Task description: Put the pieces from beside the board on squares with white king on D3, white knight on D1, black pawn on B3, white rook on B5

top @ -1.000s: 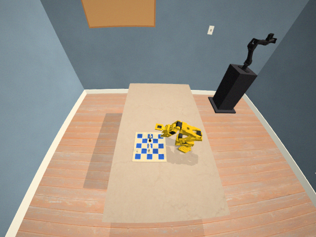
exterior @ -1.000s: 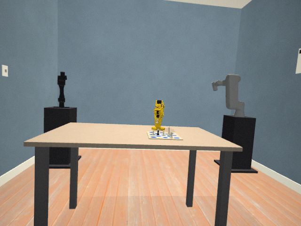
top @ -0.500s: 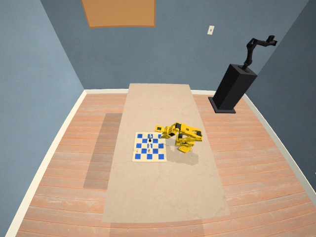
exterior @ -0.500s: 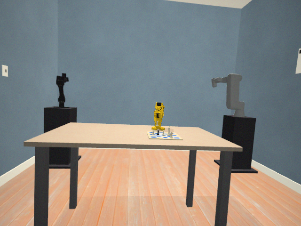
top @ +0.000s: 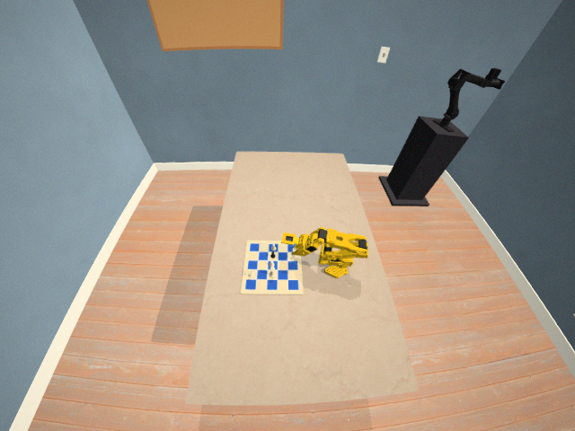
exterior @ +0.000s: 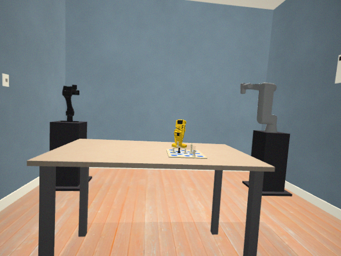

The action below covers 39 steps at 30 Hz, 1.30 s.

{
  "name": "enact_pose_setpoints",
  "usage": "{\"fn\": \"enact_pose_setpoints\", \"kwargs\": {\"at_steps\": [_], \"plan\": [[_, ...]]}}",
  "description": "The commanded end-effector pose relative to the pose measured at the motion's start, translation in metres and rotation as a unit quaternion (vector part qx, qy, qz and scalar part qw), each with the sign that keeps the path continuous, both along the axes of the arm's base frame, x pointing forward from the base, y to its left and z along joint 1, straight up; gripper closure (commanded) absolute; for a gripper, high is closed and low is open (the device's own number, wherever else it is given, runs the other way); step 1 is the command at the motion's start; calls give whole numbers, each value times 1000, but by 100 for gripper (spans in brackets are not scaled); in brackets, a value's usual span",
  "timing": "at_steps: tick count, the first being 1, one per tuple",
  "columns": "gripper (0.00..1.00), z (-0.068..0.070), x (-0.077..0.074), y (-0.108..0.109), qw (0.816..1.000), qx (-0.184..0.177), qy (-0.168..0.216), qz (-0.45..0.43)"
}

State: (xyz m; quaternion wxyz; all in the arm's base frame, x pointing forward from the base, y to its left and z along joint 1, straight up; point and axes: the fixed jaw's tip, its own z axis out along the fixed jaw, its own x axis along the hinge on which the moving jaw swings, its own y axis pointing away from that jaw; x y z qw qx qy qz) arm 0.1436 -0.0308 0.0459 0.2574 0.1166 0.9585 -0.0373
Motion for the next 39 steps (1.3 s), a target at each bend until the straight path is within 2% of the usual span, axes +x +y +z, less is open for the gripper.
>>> {"fn": "enact_pose_setpoints", "kwargs": {"at_steps": [1,12,39], "plan": [[100,-4,2,1,1000,0,-7,1],[100,-14,2,1,1000,0,-7,1],[100,-16,1,1,1000,0,-7,1]]}}
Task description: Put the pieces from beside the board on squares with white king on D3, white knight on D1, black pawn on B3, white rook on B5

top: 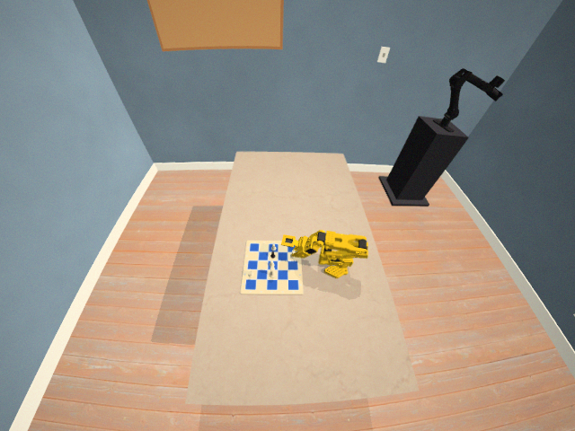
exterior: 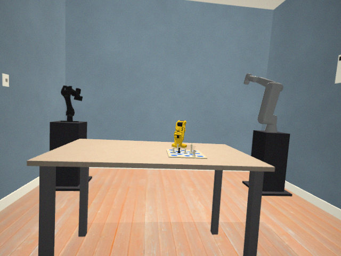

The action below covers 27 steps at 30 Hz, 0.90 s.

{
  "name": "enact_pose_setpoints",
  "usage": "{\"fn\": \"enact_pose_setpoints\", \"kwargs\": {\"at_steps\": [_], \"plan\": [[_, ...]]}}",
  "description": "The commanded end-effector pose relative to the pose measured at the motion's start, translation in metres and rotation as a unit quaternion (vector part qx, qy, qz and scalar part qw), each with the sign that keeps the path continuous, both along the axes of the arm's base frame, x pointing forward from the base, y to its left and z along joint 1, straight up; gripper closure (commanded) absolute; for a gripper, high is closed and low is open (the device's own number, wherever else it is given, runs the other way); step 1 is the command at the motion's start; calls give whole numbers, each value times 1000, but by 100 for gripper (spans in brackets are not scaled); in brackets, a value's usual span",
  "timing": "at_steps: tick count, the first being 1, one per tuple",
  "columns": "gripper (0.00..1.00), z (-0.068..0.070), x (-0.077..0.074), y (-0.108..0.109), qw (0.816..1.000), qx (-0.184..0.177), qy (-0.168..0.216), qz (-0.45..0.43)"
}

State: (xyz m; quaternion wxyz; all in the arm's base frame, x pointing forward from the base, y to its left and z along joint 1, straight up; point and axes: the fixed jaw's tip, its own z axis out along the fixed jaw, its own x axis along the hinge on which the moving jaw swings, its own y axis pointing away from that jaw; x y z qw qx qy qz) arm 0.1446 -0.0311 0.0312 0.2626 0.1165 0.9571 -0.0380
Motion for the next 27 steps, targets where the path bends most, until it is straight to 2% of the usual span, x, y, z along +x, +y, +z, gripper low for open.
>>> {"fn": "enact_pose_setpoints", "kwargs": {"at_steps": [1,27], "plan": [[100,-1,0,1,1000,2,-2,0],[100,1,2,1,1000,2,-2,0]]}}
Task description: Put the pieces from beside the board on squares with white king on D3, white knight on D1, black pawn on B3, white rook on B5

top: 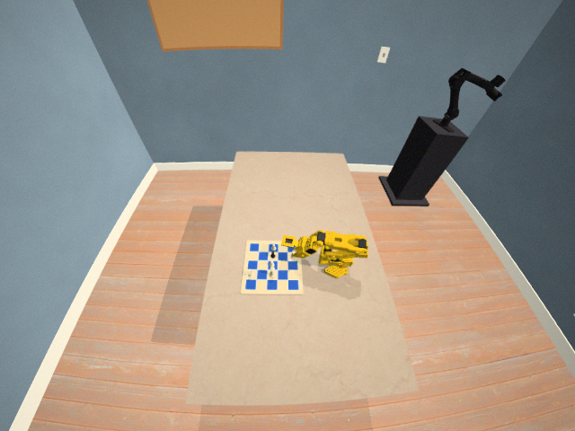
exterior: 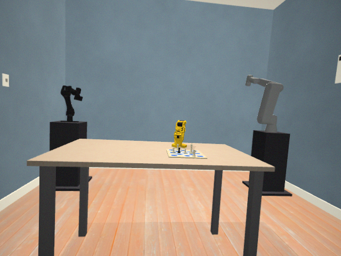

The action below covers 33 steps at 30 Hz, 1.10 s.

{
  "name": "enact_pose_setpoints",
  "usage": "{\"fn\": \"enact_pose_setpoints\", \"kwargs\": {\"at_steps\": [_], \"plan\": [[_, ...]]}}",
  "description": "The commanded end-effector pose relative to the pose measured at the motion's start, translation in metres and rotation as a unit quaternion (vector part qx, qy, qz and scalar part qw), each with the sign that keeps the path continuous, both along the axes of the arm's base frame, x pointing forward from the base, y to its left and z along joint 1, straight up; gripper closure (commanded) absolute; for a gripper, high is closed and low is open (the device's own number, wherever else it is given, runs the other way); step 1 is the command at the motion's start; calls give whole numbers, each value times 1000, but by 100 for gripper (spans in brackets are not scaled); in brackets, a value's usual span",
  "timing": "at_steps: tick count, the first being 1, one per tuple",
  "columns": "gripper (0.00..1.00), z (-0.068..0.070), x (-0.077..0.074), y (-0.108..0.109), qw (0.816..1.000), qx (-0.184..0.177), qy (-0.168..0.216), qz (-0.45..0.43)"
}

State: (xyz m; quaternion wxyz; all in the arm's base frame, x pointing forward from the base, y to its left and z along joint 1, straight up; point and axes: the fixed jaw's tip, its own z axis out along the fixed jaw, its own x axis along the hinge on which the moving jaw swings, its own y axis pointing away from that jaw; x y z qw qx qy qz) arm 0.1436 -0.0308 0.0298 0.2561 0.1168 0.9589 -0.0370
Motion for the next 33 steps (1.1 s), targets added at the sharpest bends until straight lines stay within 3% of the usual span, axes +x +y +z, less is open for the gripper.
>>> {"fn": "enact_pose_setpoints", "kwargs": {"at_steps": [1,33], "plan": [[100,3,3,0,1000,0,-8,0],[100,-9,1,1,1000,0,-8,0]]}}
